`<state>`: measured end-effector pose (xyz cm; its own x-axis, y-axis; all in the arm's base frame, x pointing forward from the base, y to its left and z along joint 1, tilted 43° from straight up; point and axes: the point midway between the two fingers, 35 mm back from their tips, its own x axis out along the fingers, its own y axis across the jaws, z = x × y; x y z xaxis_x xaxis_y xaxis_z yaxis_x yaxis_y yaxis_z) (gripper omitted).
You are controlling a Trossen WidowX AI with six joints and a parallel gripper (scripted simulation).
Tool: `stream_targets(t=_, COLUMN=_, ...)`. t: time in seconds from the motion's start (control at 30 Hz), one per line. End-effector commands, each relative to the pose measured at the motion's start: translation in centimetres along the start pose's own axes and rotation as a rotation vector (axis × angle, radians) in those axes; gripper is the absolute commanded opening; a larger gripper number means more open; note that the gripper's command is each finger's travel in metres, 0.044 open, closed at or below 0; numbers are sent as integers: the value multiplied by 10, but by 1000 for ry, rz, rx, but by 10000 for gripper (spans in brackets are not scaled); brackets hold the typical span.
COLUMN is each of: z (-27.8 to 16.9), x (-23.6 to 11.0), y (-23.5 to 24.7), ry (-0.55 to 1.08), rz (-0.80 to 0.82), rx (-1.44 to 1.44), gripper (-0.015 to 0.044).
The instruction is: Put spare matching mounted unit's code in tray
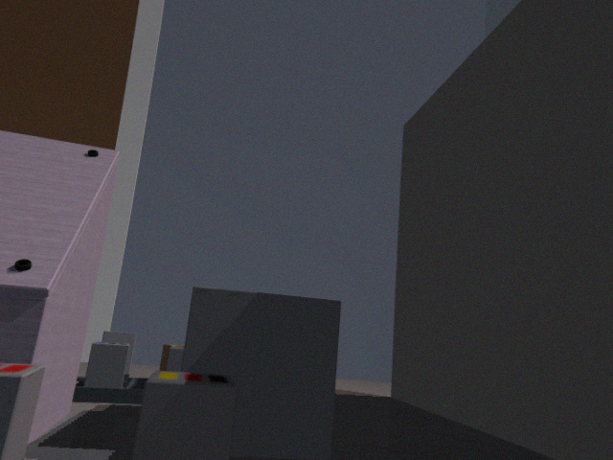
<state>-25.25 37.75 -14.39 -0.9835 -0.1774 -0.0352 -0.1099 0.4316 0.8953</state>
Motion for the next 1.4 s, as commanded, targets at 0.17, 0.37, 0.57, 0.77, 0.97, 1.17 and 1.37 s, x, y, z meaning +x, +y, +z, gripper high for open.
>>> stream_targets(t=0.17, z=0, x=0, y=0, ry=0, rz=0, rx=0, gripper=440)
stream_targets(t=0.37, z=44, x=-52, y=21, ry=-260, rz=30, rx=41, gripper=440)
stream_targets(t=0.57, z=77, x=-135, y=31, ry=-566, rz=48, rx=181, gripper=440)
stream_targets(t=0.77, z=92, x=-211, y=33, ry=-820, rz=19, rx=252, gripper=440)
stream_targets(t=0.97, z=87, x=-300, y=25, ry=-1081, rz=-56, rx=347, gripper=440)
stream_targets(t=1.17, z=52, x=-393, y=7, ry=-1318, rz=-184, rx=483, gripper=440)
stream_targets(t=1.37, z=-5, x=-466, y=-15, ry=-1497, rz=-282, rx=674, gripper=440)
